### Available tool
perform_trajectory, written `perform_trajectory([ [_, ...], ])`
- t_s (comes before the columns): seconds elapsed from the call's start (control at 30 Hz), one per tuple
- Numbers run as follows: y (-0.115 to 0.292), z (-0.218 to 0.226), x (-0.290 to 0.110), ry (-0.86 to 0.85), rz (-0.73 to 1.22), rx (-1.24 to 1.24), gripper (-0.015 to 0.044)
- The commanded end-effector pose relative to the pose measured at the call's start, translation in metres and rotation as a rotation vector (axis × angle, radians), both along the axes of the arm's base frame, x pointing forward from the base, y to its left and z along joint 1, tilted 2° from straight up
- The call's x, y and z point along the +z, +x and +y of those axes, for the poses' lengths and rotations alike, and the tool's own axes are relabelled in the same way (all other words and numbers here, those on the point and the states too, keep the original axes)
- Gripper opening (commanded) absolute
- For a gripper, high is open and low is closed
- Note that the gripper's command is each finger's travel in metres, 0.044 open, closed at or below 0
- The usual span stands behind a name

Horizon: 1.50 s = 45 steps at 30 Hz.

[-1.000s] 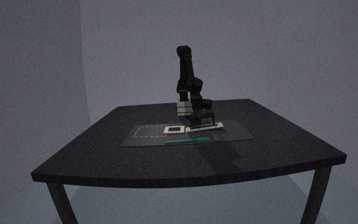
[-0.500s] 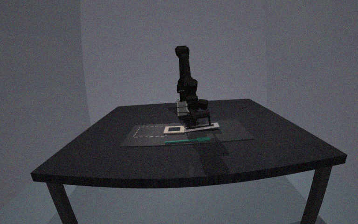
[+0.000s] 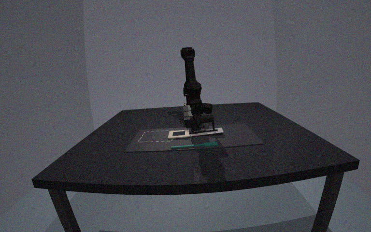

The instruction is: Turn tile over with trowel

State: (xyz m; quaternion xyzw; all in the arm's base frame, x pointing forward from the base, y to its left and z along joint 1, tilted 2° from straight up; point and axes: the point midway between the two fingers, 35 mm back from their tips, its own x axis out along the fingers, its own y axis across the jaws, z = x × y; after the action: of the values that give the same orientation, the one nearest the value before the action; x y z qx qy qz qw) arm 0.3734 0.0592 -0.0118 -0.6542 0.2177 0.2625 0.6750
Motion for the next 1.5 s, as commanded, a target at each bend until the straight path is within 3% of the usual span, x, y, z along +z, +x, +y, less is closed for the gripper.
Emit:
perform_trajectory([
  [0.0, 0.002, 0.001, 0.01, -0.058, -0.016, -0.004, 0.0],
  [0.8, 0.004, -0.042, 0.061, -0.089, -0.018, -0.004, 0.0],
  [1.47, 0.006, -0.091, 0.062, -0.094, -0.018, -0.004, 0.0],
])
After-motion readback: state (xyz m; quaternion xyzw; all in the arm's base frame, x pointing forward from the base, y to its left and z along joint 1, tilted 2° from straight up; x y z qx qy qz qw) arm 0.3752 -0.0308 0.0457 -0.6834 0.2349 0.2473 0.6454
